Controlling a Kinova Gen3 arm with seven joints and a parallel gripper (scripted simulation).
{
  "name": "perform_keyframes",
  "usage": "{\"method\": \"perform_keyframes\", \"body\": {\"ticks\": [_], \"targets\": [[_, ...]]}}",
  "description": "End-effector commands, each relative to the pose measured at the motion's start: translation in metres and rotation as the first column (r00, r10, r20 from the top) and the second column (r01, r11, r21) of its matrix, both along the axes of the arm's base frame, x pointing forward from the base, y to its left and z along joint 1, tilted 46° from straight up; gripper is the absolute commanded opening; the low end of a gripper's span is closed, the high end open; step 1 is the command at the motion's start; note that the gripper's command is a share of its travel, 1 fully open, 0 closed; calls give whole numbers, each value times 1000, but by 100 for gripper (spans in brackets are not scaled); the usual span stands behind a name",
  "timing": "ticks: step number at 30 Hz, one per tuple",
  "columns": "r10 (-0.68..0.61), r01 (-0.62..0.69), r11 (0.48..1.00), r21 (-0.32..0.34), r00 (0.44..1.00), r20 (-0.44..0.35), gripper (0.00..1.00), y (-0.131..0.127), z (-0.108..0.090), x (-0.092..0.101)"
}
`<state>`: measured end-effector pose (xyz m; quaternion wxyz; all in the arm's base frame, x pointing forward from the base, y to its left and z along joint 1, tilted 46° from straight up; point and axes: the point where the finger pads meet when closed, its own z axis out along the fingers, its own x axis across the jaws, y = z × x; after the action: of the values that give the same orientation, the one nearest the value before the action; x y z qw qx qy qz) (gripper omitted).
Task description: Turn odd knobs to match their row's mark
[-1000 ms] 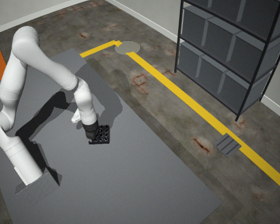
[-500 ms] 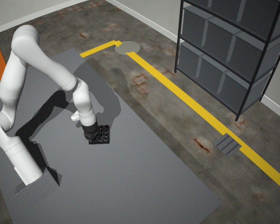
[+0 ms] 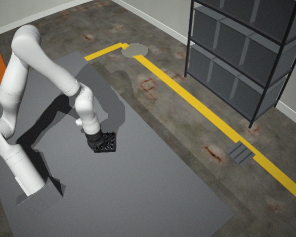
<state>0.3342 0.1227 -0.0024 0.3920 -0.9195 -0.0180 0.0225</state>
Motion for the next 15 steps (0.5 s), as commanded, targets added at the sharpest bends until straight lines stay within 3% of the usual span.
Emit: {"method": "perform_keyframes", "body": {"ticks": [1,15], "targets": [[-28,27,1000,-9,999,-28,30,-1,0,0],[-196,192,981,-41,960,-199,30,-1,0,0]]}}
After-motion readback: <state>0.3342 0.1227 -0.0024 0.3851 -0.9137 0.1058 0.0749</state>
